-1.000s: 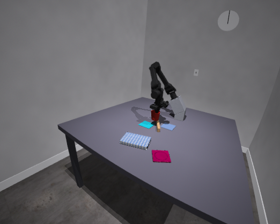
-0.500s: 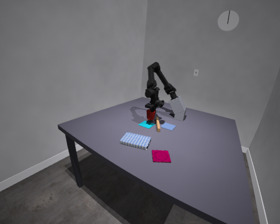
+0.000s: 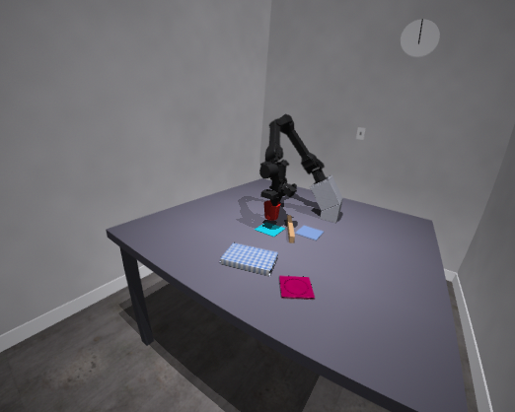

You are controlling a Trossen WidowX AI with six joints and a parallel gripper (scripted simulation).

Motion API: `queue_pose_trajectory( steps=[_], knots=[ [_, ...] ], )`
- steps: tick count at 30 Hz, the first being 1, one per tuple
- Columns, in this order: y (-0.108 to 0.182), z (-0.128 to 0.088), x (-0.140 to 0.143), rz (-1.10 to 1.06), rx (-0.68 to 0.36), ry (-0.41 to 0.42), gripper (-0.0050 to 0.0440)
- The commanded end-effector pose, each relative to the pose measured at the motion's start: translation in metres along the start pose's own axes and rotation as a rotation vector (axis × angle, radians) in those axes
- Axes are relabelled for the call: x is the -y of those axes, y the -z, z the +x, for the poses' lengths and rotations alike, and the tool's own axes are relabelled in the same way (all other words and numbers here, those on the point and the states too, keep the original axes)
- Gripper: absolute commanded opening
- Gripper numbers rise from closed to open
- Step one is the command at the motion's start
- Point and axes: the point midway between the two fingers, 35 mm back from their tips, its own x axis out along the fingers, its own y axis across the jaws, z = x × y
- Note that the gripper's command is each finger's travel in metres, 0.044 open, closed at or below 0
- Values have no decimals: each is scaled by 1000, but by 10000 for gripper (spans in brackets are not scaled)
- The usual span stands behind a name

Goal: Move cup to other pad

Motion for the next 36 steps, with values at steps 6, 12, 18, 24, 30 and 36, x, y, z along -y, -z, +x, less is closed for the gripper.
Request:
queue_pose_trajectory(
  steps=[6,12,18,24,30,36],
  knots=[
    [0,20,1,-5,3,-3,0],
    [1,35,1,-5,3,-3,0],
    [1,44,1,-5,3,-3,0],
    [1,52,0,-5,2,-3,0],
    [3,50,2,5,-4,3,0],
    [3,50,2,5,-4,3,0]
  ],
)
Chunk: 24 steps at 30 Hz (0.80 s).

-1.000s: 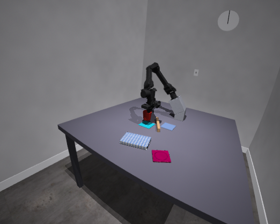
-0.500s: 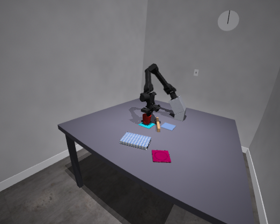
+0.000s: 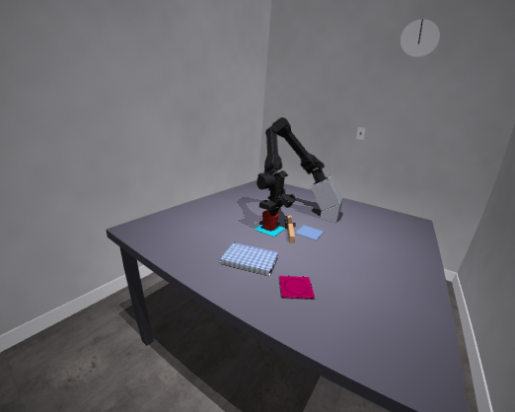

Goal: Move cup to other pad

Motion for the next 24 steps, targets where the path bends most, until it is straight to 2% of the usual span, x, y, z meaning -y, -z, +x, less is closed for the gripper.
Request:
queue_pose_trajectory(
  steps=[1,7,12,24],
  knots=[
    [0,0,0,0,0,1,0],
    [0,0,0,0,0,1,0],
    [0,0,0,0,0,1,120],
    [0,0,0,0,0,1,128]
  ],
)
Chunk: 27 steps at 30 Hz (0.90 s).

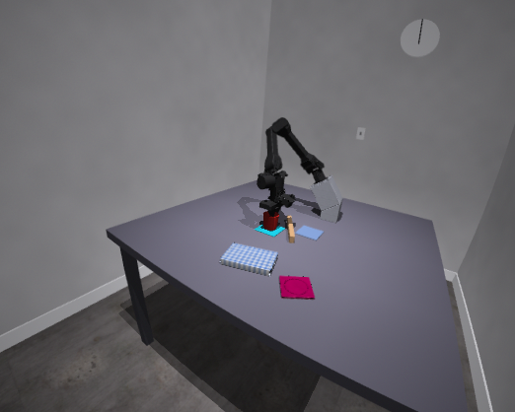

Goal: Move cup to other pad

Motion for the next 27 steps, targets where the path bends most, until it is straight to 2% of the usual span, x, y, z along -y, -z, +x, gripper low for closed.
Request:
queue_pose_trajectory(
  steps=[1,7,22,27],
  knots=[
    [0,0,0,1,0,0,128],
    [0,-4,1,0,0,0,128],
    [-3,-41,-1,-7,6,-5,128],
    [-6,-47,-2,-9,6,-5,128]
  ],
)
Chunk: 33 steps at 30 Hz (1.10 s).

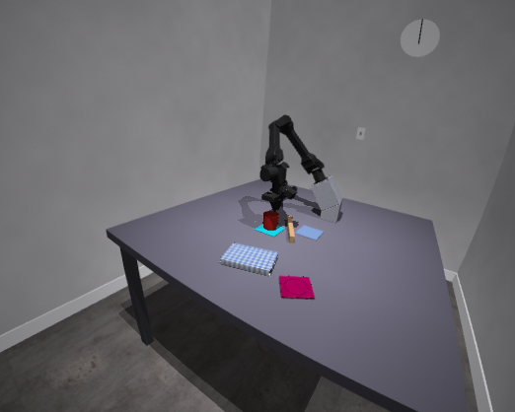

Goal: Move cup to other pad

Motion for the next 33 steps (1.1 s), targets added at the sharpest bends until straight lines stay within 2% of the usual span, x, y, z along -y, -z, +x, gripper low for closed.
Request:
queue_pose_trajectory(
  steps=[1,4,12,14,19,28,33],
  knots=[
    [0,-9,0,8,-6,8,128],
    [-2,-10,-1,8,-6,7,128],
    [-2,-6,0,0,0,4,320],
    [-2,-6,0,0,0,4,320],
    [-3,-18,1,2,0,4,440],
    [-7,-62,-3,7,-4,7,440],
    [-10,-69,-4,8,-6,7,440]
  ],
)
